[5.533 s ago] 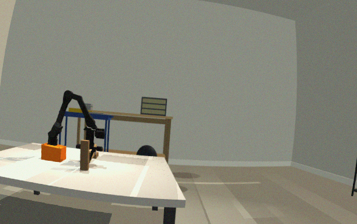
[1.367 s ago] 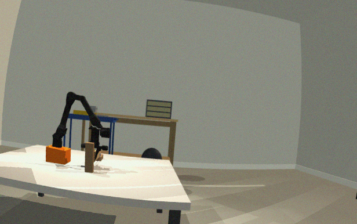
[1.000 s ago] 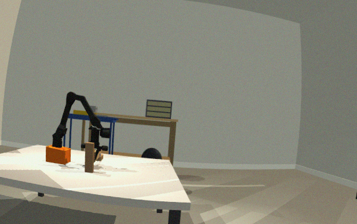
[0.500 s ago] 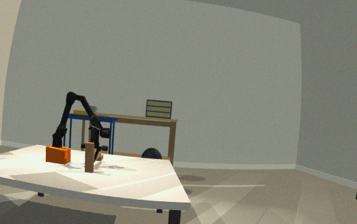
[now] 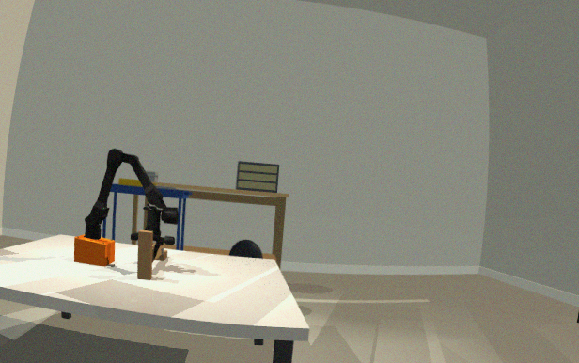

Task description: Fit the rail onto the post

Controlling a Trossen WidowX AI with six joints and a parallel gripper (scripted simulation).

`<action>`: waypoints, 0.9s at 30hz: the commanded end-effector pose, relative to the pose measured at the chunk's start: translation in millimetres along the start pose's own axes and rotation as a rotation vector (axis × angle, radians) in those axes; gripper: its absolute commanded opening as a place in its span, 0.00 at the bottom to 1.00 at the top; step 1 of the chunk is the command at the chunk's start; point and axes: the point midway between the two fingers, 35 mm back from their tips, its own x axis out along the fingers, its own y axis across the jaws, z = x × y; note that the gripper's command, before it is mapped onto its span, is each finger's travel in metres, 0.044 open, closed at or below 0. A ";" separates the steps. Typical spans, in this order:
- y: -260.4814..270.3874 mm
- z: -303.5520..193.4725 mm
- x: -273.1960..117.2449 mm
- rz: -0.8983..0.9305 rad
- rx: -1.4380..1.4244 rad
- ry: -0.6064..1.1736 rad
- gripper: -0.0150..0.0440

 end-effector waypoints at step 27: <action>-5.0 -9.5 -1.7 -0.007 -0.006 0.002 0.25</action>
